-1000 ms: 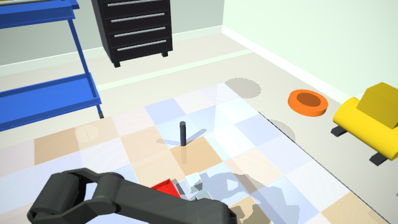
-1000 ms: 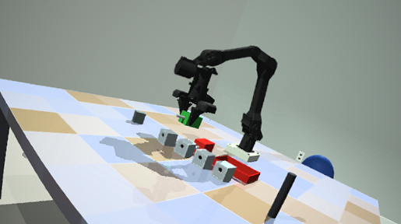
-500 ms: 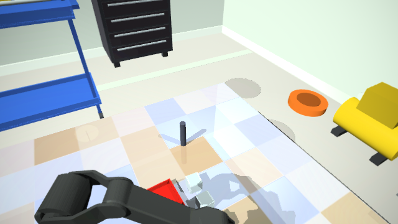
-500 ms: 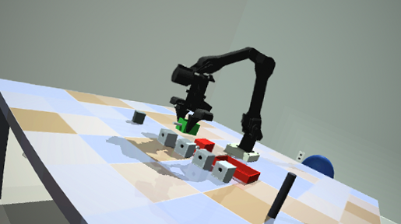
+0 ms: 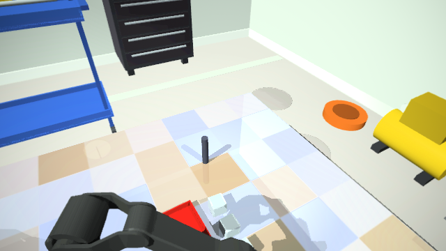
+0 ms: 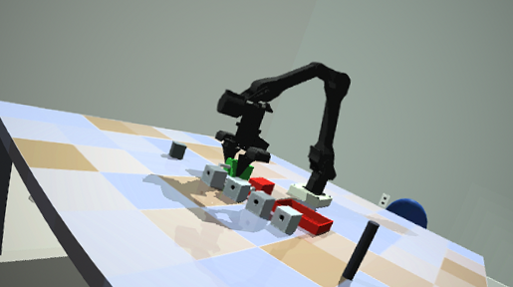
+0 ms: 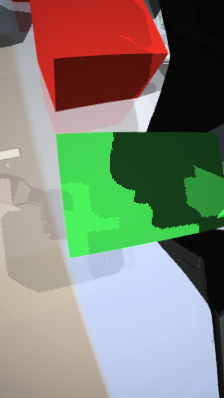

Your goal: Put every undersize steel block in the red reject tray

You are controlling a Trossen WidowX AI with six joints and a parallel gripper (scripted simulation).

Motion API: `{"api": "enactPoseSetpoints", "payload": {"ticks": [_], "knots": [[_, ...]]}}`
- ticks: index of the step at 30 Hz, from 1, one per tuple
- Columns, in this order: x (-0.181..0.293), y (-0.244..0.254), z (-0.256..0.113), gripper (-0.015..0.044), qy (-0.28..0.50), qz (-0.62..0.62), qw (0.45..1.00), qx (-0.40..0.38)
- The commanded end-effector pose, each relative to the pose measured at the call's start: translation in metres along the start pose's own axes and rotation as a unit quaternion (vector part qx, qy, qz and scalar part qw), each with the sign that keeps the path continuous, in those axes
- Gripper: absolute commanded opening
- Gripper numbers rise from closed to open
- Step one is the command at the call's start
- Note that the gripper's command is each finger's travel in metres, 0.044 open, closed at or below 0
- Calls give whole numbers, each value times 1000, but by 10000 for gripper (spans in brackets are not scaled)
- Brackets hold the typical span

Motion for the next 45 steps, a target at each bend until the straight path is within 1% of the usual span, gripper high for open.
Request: {"api": "enactPoseSetpoints", "payload": {"ticks": [1, 8, 21, 22, 25, 27, 31, 33, 35, 36, 40, 42, 45], "knots": [[0, 0, 4, 0, 1, 3, 1000, -3], [0, 0, 15, 0, 1, 3, 1000, -3], [0, 0, 9, 341, -1, 0, 1000, 0], [1, 1, 0, 368, -1, 1, 1000, 0], [2, 1, -51, 440, 0, 2, 1000, -2], [0, 0, -64, 440, 1, 3, 1000, -3], [3, 1, -60, 440, 10, 2, 1000, -5], [4, 0, -60, 387, 10, -32, 999, -5], [8, -1, -61, 335, 9, -126, 992, -6], [11, -1, -61, 325, 9, -177, 984, -6], [20, -4, -63, 325, 7, -376, 927, -7], [25, -5, -63, 325, 6, -469, 883, -8], [31, -7, -64, 325, 5, -600, 800, -8]]}}
Point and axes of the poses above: the point midway between the two fingers, 35 mm back from their tips, its own z axis out along the fingers, its own y axis across the jaws, x = y × z, the point moved 8 cm from there along -z, back along the fingers, and after that the axes turned 1 degree about -z, right-handed, at the moved point
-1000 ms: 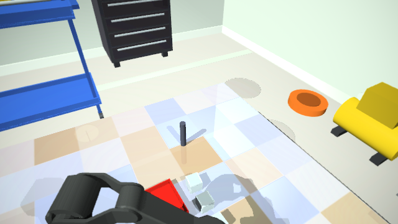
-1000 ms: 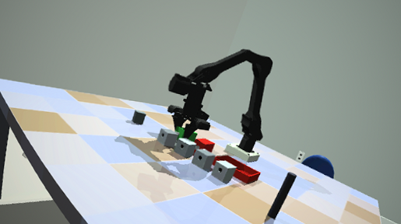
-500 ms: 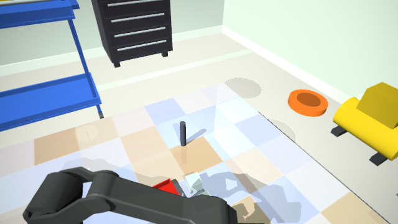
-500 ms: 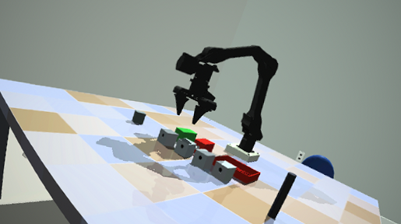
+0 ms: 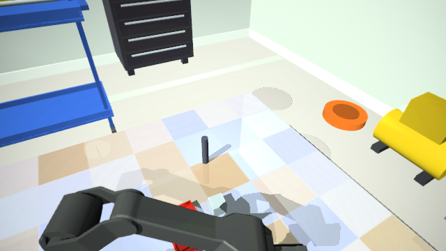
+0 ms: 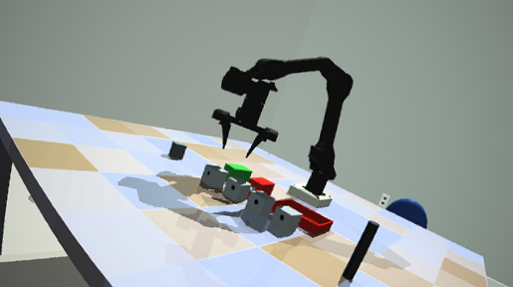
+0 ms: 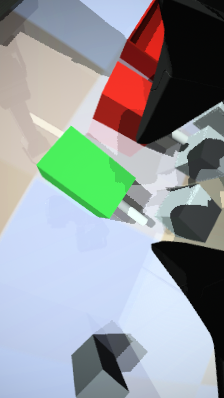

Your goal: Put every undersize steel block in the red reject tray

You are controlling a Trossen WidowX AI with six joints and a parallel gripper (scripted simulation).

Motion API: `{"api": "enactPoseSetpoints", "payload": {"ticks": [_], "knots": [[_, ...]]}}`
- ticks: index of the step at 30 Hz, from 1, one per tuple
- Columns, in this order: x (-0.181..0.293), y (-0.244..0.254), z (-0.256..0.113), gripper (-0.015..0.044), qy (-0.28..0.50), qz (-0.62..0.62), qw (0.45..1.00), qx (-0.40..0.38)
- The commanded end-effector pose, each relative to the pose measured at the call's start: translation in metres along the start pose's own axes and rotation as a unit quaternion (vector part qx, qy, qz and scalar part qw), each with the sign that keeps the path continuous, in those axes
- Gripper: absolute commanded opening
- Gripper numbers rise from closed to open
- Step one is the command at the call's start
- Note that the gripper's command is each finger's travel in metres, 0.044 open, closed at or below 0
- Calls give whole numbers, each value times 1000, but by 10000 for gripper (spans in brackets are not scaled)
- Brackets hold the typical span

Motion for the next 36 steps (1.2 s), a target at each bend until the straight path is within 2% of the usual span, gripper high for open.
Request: {"api": "enactPoseSetpoints", "payload": {"ticks": [1, 7, 16, 26, 36], "knots": [[14, 7, -3, 325, 0, -319, 948, 0], [27, 13, -4, 325, 1, -593, 805, 1], [41, 18, -4, 325, 1, -799, 602, 1], [55, 22, -4, 325, 3, -948, 318, 1], [69, 26, -4, 325, 4, -1000, 2, 1]]}}
Point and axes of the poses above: the point midway between the two fingers, 35 mm back from their tips, its own z axis out along the fingers, its own y axis across the jaws, x = y × z, the point moved 8 cm from there along -z, back along the fingers, and after that the axes turned 1 degree about -z, right-handed, at the moved point
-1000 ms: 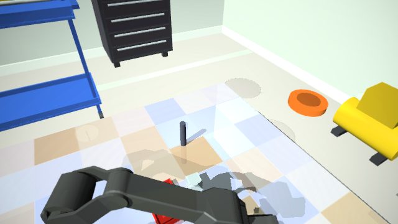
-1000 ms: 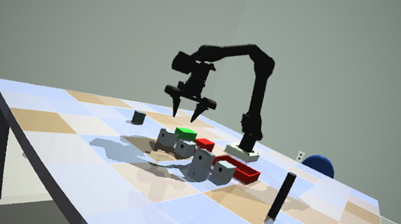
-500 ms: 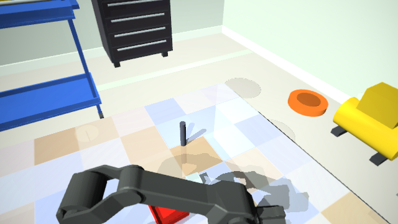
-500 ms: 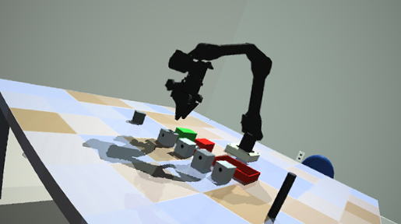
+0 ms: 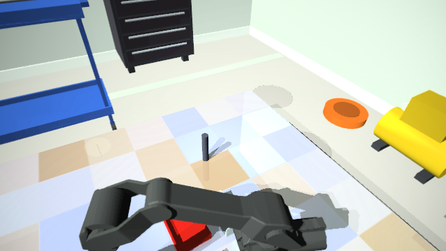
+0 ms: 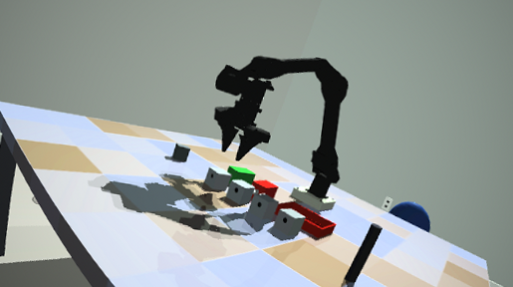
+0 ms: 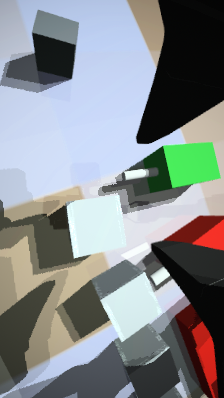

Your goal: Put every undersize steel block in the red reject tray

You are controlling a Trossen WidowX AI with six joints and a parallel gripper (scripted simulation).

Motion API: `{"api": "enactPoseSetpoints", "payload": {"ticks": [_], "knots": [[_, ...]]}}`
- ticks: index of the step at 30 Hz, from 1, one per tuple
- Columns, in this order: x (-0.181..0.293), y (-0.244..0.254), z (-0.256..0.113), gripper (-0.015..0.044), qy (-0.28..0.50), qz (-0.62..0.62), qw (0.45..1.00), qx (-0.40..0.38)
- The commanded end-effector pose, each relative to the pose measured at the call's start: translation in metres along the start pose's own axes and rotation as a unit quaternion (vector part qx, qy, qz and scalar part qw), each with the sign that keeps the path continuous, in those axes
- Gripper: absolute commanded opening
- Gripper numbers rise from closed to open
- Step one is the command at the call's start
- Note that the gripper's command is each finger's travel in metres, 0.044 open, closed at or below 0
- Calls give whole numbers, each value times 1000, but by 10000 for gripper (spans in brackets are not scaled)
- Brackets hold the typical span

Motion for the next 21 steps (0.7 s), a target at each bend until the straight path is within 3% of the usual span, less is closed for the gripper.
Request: {"api": "enactPoseSetpoints", "payload": {"ticks": [1, 12, 21], "knots": [[-19, 11, -2, 325, 0, -428, 904, 1], [-30, 19, -2, 325, 0, -707, 708, 0], [-29, 21, -1, 325, 0, -713, 701, 0]]}}
Point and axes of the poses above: the point midway between the two fingers, 35 mm back from their tips, its own z axis out along the fingers, its own y axis across the jaws, x = y × z, the point moved 8 cm from there along -z, back along the fingers, and after that the axes turned 1 degree about -z, right-handed, at the moved point
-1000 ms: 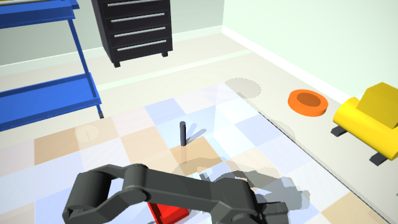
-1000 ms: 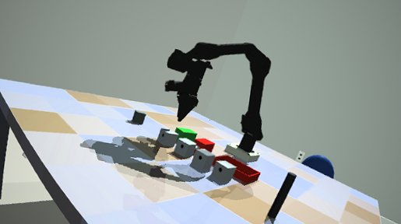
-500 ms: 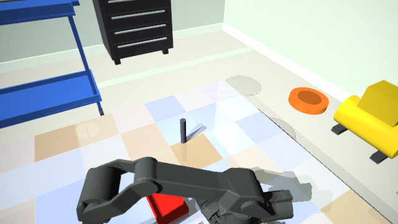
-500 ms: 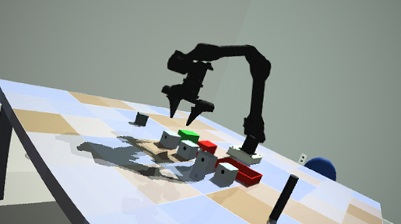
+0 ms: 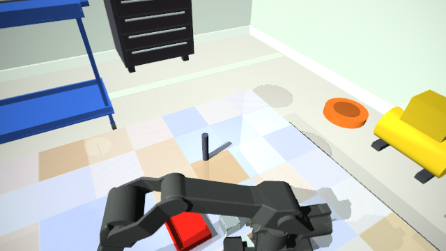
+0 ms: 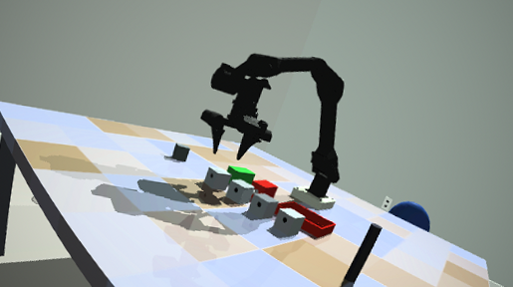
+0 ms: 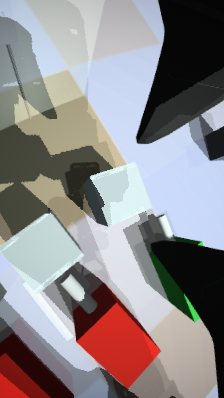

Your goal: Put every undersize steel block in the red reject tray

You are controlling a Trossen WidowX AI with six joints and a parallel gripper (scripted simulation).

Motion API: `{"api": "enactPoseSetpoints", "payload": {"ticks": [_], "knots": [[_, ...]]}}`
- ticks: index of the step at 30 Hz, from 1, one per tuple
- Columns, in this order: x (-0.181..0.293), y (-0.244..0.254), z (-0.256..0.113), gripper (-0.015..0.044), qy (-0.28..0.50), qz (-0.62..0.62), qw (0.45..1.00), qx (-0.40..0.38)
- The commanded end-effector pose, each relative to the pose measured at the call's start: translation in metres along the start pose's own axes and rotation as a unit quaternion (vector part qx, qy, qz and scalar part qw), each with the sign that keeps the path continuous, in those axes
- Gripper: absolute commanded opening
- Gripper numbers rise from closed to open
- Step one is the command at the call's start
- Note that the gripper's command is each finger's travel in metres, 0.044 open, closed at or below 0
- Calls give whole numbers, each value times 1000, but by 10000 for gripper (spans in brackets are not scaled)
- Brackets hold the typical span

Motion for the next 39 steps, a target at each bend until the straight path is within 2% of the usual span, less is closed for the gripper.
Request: {"api": "enactPoseSetpoints", "payload": {"ticks": [1, 39], "knots": [[-5, -4, 0, 325, 1, -118, 993, 1], [-4, -6, 61, 325, 1, -118, 993, 1]]}}
Point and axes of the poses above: the point midway between the two fingers, 35 mm back from their tips, its own z axis out along the fingers, its own y axis across the jaws, x = y × z, the point moved 8 cm from there along -z, back along the fingers, and after that the axes turned 1 degree about -z, right-handed, at the moved point
